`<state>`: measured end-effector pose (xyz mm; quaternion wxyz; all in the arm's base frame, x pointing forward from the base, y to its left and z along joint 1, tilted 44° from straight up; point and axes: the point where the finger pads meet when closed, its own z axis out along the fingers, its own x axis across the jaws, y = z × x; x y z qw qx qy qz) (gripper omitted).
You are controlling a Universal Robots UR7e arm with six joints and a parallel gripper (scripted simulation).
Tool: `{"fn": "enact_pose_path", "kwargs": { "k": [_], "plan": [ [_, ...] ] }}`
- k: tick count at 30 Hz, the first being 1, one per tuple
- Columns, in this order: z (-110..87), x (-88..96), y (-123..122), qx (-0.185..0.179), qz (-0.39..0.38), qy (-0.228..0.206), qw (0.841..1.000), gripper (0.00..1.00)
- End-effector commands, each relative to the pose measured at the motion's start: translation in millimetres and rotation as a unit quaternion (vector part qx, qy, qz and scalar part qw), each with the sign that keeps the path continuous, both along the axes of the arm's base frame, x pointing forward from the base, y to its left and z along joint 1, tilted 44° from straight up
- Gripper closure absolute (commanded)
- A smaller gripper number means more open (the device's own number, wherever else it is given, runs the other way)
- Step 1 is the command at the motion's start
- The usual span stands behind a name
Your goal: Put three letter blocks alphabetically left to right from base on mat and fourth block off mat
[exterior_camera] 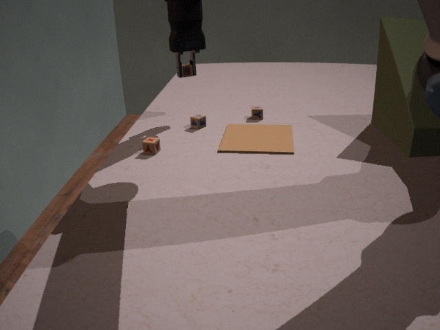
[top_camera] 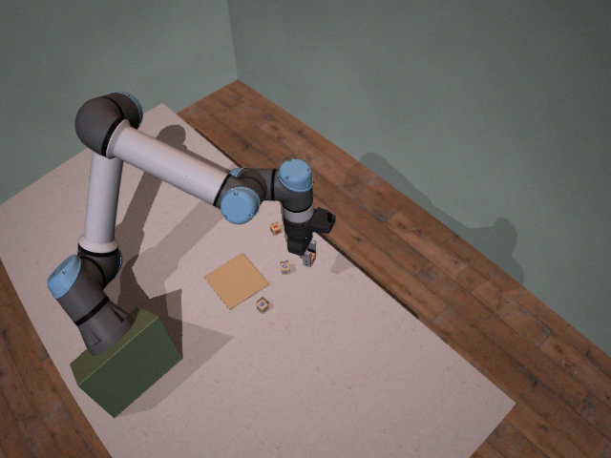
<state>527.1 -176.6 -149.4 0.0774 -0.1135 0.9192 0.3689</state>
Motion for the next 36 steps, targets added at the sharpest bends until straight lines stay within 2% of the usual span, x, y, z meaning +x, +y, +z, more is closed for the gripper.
{"fn": "enact_pose_path", "kwargs": {
  "k": [1,14,20,29,31,36],
  "plan": [
    [0.7,0.0,-1,0.000,-0.002,0.001,1.000,0.51],
    [8.0,-5.9,4,0.002,-0.036,0.034,0.999,0.51],
    [17.7,-14.1,12,0.006,-0.081,0.078,0.994,0.51],
    [36.7,-30.8,27,0.013,-0.169,0.164,0.972,0.51],
    [36.7,-30.8,27,0.013,-0.169,0.164,0.972,0.51],
    [48.8,-41.8,38,0.018,-0.224,0.217,0.950,0.51]
  ]
}}
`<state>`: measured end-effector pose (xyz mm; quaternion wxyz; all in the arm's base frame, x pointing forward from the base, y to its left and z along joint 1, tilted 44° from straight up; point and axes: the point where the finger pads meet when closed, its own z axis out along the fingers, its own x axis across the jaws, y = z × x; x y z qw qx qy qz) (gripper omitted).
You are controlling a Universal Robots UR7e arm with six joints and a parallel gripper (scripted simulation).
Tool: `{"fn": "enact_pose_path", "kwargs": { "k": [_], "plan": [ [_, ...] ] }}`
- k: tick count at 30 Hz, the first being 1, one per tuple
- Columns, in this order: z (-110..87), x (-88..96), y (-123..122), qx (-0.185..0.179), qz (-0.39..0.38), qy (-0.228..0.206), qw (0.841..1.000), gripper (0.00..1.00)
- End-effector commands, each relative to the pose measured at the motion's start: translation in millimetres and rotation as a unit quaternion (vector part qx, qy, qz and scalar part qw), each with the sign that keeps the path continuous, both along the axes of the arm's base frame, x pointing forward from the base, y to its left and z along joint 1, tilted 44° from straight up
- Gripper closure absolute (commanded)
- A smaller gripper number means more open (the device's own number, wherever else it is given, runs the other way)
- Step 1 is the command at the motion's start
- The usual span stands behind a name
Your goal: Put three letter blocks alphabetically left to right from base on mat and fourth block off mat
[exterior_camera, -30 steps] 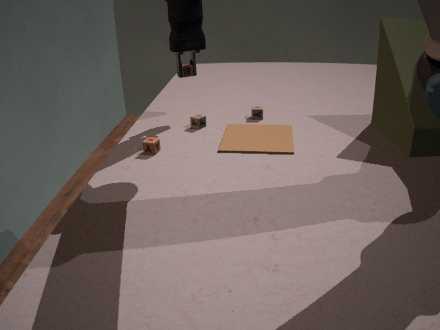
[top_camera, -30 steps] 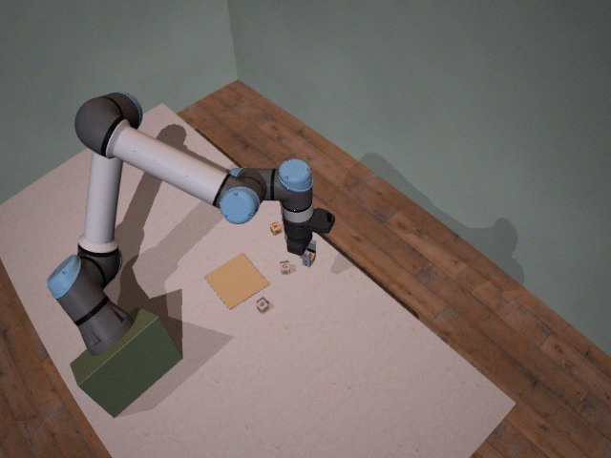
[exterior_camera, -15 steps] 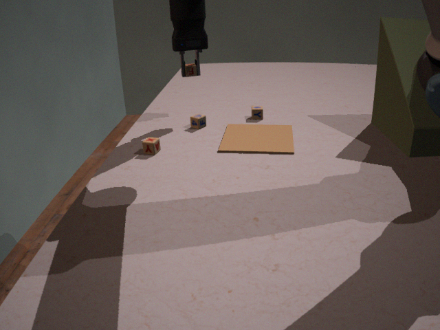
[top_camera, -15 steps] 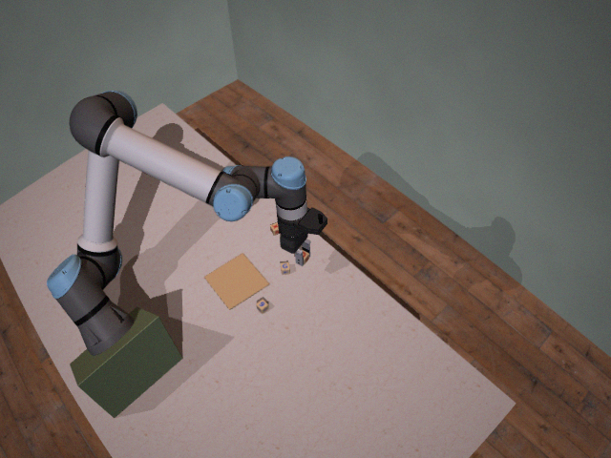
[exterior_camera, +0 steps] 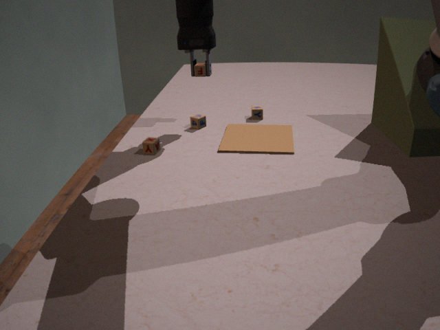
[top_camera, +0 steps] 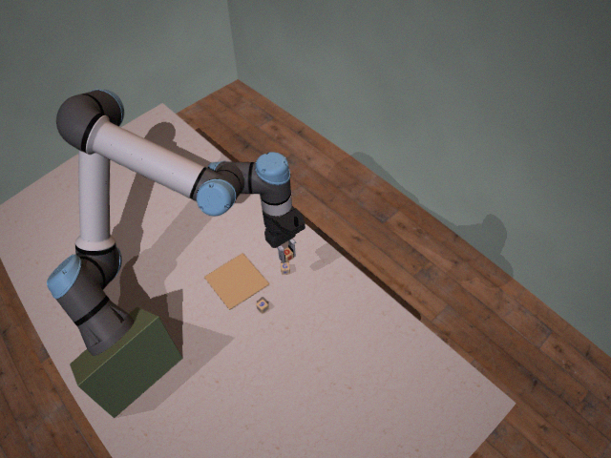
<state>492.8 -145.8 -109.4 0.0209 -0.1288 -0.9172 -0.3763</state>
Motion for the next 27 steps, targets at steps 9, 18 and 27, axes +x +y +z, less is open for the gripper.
{"fn": "enact_pose_path", "kwargs": {
  "k": [9,18,27],
  "plan": [
    [27.0,-24.4,25,0.010,-0.127,0.122,0.984,0.51],
    [43.1,-39.5,42,0.016,-0.203,0.196,0.959,0.51],
    [60.4,-55.8,62,0.023,-0.285,0.276,0.918,0.51]
  ]
}}
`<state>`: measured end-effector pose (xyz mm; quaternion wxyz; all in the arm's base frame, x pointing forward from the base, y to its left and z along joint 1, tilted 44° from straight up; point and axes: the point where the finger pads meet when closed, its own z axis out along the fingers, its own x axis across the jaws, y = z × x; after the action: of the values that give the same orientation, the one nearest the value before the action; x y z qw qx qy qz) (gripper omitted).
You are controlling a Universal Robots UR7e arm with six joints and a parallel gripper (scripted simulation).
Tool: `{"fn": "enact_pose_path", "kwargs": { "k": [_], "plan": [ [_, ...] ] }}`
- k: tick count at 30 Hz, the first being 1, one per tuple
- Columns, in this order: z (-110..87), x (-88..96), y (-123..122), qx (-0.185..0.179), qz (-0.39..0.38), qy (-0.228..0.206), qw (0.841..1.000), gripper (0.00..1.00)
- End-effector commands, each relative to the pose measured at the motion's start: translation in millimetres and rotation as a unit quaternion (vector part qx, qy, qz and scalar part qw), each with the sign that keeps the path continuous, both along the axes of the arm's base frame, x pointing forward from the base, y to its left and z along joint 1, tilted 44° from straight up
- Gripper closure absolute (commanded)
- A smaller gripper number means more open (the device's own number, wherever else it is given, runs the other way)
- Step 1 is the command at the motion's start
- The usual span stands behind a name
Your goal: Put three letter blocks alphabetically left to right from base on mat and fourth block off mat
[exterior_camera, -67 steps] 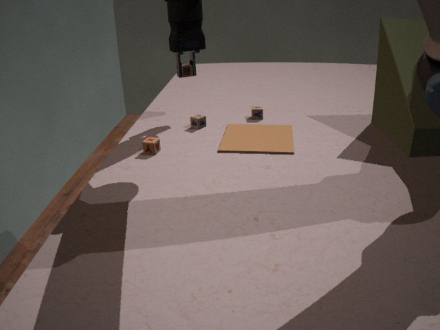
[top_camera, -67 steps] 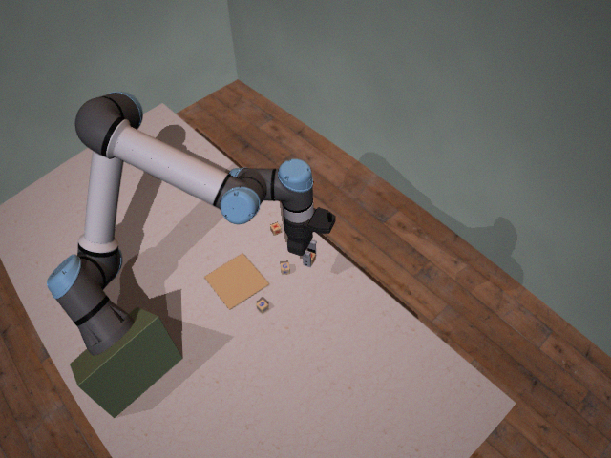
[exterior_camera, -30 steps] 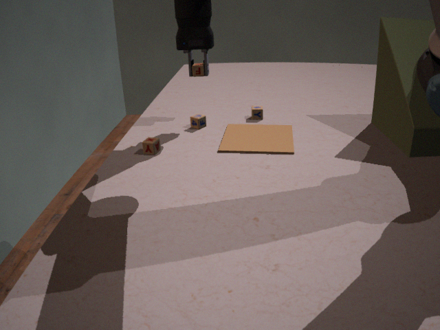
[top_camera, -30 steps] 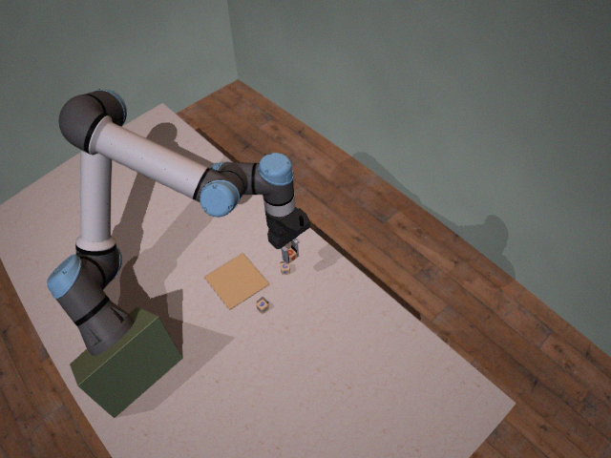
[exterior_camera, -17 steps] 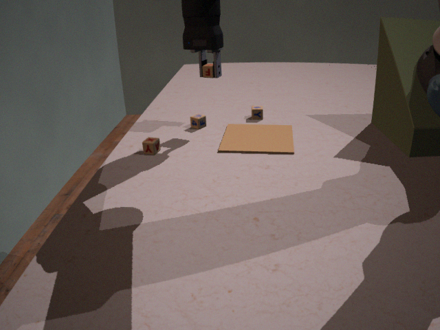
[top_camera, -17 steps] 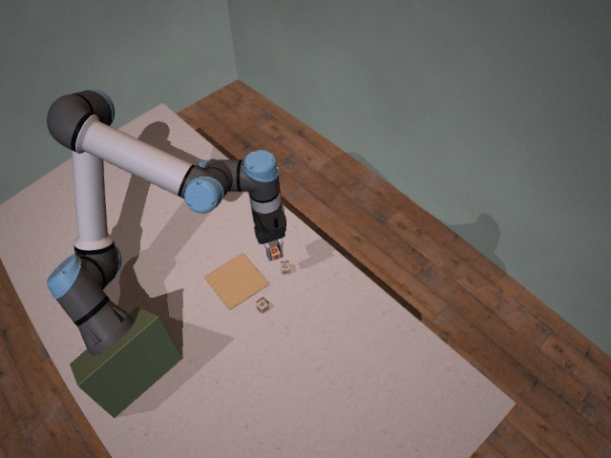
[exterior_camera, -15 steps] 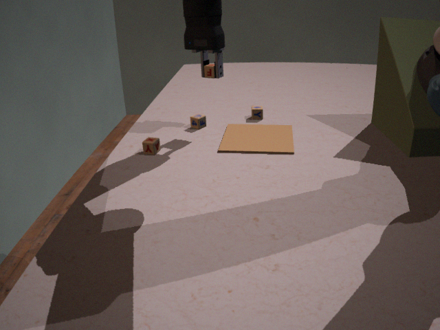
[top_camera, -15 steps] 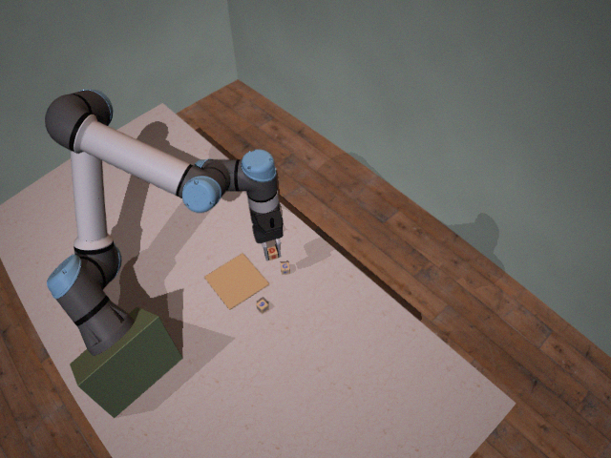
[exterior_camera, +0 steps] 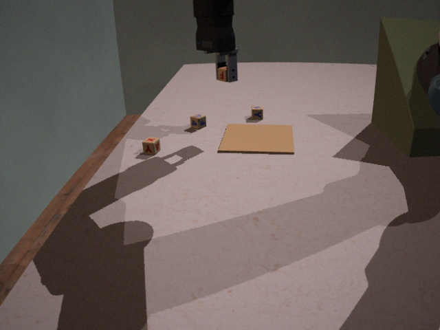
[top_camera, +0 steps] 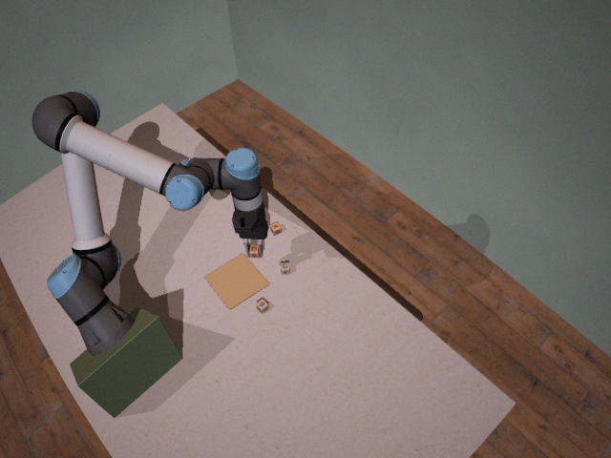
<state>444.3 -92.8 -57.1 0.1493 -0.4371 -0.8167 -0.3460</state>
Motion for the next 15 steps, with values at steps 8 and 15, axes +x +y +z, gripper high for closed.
{"fn": "enact_pose_path", "kwargs": {
  "k": [8,15],
  "plan": [
    [21.1,-19.6,25,0.009,-0.108,0.104,0.989,0.51],
    [33.4,-31.4,42,0.014,-0.174,0.168,0.970,0.51]
  ]
}}
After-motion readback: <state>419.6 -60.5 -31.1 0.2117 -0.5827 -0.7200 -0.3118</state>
